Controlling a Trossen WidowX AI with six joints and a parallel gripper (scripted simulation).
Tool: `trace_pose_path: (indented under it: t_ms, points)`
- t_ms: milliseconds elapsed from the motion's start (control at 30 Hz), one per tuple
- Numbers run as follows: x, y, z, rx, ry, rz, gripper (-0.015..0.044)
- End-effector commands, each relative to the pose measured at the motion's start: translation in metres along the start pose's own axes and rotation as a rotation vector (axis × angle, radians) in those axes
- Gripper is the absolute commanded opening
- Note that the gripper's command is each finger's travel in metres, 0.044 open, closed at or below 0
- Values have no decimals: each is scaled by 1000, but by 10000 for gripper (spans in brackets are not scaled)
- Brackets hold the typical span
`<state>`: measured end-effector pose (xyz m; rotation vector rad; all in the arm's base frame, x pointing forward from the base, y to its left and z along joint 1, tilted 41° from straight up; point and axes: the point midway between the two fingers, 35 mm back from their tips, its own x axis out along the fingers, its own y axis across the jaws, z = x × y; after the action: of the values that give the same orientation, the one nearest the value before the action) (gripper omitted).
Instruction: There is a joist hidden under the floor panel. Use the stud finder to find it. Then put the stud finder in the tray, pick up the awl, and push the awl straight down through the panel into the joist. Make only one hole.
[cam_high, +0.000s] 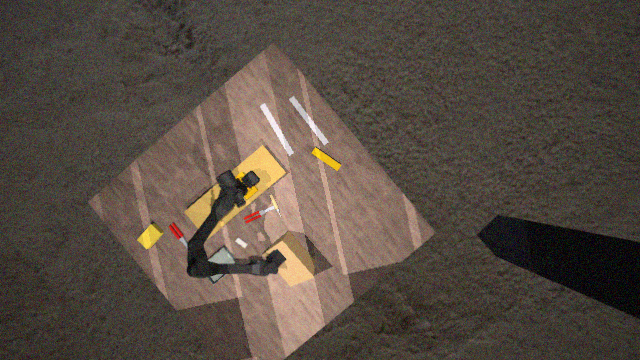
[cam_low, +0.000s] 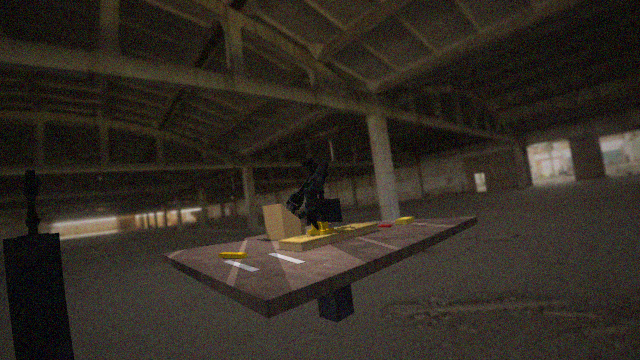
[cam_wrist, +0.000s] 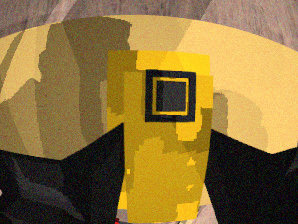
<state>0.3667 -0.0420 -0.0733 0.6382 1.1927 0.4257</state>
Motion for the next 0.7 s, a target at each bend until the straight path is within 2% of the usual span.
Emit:
trace_pose_path:
  t_ms: [0, 667]
  points:
    - [-1, -13, 0, 1, -1, -10, 0]
    - [-2, -52, 0, 0, -1, -12, 0]
